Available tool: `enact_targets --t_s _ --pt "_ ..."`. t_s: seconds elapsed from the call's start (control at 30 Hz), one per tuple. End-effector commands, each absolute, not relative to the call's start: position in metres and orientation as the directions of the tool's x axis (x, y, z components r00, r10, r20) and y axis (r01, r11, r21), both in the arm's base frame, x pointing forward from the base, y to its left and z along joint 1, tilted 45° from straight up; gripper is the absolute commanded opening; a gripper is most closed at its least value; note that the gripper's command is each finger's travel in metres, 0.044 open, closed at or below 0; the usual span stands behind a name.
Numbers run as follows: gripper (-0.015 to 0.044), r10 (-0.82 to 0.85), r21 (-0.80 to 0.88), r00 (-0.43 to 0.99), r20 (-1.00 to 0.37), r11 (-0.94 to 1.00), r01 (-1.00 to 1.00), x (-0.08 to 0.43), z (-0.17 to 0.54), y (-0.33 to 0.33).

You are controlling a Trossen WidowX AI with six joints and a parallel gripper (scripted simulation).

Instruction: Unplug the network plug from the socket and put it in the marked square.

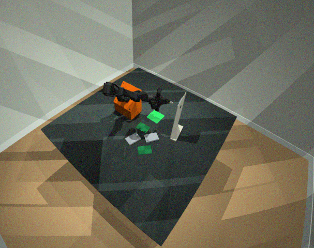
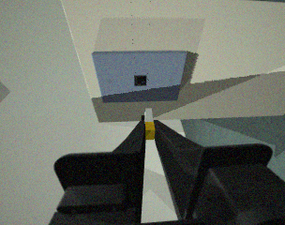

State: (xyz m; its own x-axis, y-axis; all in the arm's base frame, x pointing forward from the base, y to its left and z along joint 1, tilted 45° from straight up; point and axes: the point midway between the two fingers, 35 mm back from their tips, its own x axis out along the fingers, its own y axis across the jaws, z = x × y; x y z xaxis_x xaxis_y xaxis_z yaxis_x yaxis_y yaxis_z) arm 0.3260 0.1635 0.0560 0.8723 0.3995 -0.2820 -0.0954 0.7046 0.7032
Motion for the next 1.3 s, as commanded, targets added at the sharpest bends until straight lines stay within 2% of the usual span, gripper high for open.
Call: enact_targets --t_s 0.0,1.0,1.27 --pt "0.0 0.399 0.704 0.873 -0.281 0.704 -0.096 0.326 0.059 0.165" --pt "0.0 0.398 0.708 0.874 -0.278 0.7 -0.094 0.302 0.11 0.194" --pt "0.0 0.327 0.643 0.854 -0.404 0.766 0.01 0.303 0.071 0.181"
